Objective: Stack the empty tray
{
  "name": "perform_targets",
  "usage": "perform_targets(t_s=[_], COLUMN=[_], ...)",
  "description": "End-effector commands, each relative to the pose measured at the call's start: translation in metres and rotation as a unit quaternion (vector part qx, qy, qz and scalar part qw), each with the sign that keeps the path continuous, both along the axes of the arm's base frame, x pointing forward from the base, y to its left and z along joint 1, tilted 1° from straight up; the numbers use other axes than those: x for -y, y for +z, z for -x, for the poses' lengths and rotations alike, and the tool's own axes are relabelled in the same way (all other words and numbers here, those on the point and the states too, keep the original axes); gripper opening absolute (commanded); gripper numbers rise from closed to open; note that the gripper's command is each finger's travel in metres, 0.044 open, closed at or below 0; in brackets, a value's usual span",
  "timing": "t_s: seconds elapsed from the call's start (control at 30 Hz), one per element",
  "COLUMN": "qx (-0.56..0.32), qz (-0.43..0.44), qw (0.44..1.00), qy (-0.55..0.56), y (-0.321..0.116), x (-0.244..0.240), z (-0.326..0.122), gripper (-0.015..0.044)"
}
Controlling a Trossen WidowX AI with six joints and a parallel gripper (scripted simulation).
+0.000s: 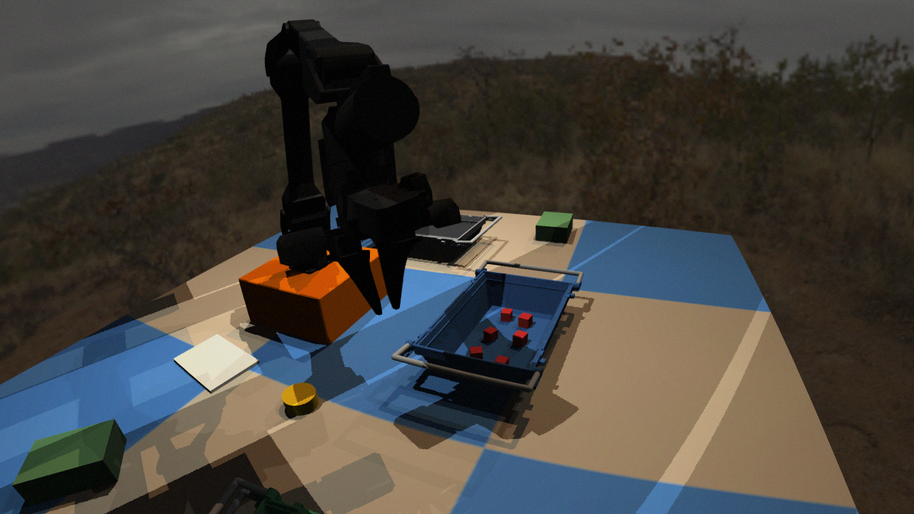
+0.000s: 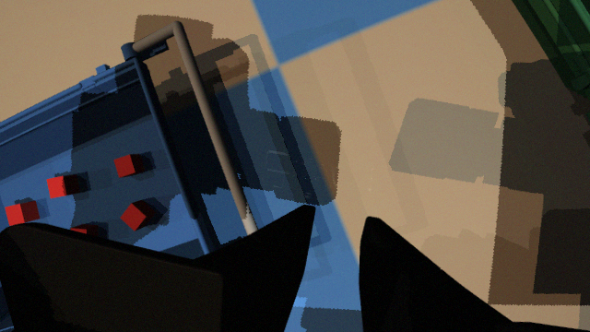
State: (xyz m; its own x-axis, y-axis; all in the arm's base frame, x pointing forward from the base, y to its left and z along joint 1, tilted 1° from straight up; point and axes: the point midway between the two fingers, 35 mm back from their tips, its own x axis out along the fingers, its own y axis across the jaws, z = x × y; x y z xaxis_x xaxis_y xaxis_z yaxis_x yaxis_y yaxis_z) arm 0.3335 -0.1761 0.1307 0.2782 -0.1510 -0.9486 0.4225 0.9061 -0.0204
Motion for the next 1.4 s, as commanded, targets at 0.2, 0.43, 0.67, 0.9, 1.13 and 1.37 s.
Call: perform_targets(t_s=[0.2, 0.43, 0.67, 0.9, 1.13, 1.37], qx=[-0.130, -0.130, -0.130, -0.130, -0.130, -0.130], qz=[-0.026, -0.026, -0.026, -0.027, -0.027, -0.028], qw=[0.958, 0.958, 0.958, 0.958, 0.958, 0.958], qy=[0.254, 0.254, 0.254, 0.254, 0.254, 0.254], y=[-0.071, -0.074, -0.109, -0.131, -0.115, -0.099], x=[-0.058, -0.058, -0.057, -0.057, -0.066, -0.083], z=[-0.051, -0.052, -0.054, -0.054, -0.053, -0.051], gripper=[0.0080, 0.0080, 0.0080, 0.0080, 0.0080, 0.0080])
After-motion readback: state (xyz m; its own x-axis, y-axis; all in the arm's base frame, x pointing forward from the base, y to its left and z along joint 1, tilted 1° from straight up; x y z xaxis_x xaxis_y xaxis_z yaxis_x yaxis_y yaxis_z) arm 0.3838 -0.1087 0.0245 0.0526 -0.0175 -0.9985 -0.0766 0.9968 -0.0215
